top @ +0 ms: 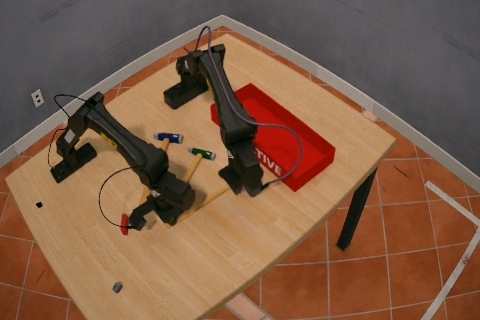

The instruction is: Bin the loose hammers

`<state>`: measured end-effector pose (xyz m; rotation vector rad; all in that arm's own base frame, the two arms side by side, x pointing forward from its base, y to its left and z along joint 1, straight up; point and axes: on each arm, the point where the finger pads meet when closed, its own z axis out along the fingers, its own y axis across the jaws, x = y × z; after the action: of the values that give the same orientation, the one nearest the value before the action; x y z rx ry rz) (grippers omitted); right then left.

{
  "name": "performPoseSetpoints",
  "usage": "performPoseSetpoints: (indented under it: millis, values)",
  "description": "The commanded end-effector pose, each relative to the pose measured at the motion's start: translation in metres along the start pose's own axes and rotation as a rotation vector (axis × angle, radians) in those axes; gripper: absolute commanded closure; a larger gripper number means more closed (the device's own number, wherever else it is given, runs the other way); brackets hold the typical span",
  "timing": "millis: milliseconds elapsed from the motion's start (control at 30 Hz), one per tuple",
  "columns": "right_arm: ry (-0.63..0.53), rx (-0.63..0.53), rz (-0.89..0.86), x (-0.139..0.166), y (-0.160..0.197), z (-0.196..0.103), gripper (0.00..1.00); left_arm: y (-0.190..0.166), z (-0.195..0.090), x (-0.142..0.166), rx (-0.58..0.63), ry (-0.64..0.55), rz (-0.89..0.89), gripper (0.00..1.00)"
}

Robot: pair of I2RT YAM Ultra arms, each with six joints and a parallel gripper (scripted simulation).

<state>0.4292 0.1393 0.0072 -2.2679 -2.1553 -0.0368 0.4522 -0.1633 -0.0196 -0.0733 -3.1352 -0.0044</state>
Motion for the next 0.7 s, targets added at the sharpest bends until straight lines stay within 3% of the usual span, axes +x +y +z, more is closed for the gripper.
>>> performPoseSetpoints:
  millis: [0,33,67,667]
  values:
    - [-0.021,-0.003,-0.001,-0.007,-0.0008,-0.0015,0.82,-0.0071,-0.0094,-0.0041,0.013,-0.029,0.005,0.63]
    - [-0.021,-0.003,-0.001,-0.007,-0.0008,-0.0015,0.82,-0.007,-0.0094,-0.0038,0.013,-0.028,0.005,0.63]
    - [-0.021,-0.003,-0.001,-0.007,-0.0008,-0.0015,0.82,-0.0069,-0.0094,-0.0038,0.013,-0.028,0.005,0.71]
    - [-0.021,-0.003,-0.001,-0.007,-0.0008,-0.0015,0.82,-0.0022,-0.0109,-0.0036,0.01,-0.03,0.004,0.91]
